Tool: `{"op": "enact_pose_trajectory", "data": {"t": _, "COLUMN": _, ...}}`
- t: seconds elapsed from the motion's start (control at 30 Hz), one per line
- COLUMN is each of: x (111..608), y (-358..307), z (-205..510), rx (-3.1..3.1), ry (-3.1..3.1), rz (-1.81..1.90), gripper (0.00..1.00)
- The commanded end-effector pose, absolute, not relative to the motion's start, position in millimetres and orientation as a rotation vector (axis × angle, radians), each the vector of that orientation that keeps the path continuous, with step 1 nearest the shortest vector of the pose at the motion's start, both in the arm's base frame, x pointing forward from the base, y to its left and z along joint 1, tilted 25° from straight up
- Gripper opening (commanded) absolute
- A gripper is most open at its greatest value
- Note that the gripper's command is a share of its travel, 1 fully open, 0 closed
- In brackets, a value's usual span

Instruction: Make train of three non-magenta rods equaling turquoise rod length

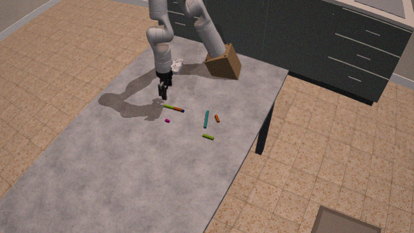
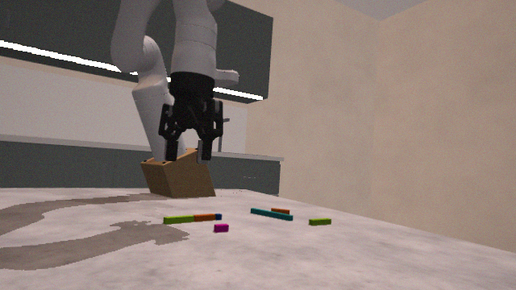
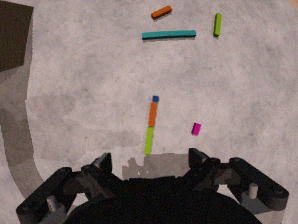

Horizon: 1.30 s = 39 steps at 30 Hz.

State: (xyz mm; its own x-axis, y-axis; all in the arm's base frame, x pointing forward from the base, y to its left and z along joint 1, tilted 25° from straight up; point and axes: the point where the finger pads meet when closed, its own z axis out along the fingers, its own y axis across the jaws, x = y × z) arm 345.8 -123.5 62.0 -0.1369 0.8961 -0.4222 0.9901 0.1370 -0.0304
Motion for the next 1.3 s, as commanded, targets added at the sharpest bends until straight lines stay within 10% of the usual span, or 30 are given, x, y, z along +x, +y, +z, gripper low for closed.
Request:
{"op": "enact_pose_trajectory", "data": {"t": 0.0, "x": 345.6, "y": -125.6, "z": 60.2, "rx": 1.764, "ry": 2.197, "rz": -0.463, "gripper": 1.00}}
{"op": "enact_pose_trajectory", "data": {"t": 1.27, "x": 357.1, "y": -143.8, "z": 42.5, "rx": 0.257, "ry": 2.985, "rz": -0.655, "gripper": 1.00}}
